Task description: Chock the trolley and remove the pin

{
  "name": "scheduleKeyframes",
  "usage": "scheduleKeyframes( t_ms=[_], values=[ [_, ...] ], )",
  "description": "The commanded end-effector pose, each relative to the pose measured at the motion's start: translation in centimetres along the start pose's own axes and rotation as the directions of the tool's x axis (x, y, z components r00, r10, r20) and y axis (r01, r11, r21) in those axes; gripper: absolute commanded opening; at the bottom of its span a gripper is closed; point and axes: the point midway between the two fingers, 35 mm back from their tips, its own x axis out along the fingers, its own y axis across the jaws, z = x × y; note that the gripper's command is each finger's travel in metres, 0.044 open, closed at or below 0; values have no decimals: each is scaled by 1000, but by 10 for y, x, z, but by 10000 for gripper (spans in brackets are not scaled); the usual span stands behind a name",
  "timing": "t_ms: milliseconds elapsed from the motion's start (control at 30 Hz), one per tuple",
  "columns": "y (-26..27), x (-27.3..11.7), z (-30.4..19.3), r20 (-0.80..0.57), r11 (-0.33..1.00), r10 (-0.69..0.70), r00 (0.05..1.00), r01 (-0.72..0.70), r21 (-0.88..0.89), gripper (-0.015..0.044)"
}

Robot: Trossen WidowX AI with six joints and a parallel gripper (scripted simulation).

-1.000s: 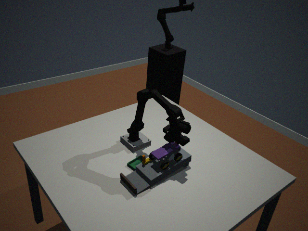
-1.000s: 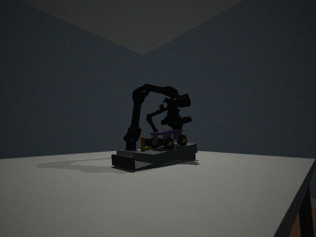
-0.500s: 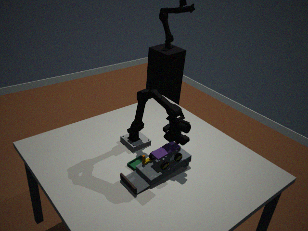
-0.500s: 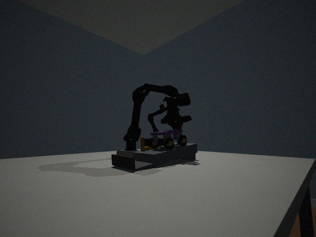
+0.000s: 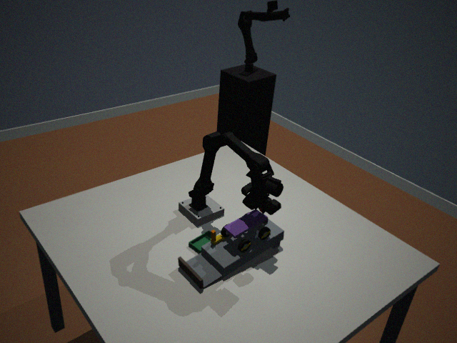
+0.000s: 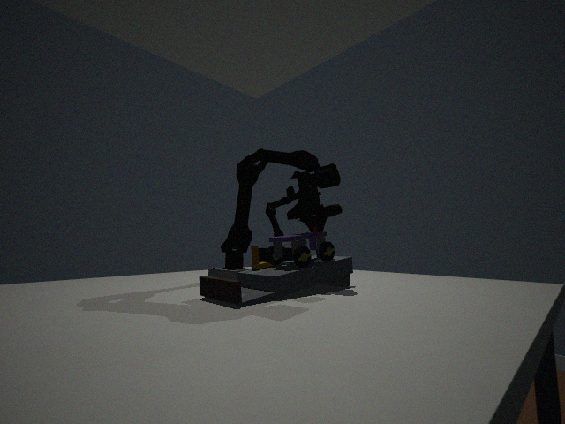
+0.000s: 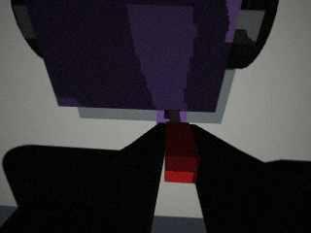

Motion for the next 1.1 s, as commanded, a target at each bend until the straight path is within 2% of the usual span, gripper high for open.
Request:
scheduleKeyframes(
  t_ms=[0, 1067],
  values=[
    [0, -5, -2, -4, 1000, 8, 1000, -8, -8, 0],
    [0, -21, -4, -3, 1000, 8, 1000, -8, -8, 0]
  ],
)
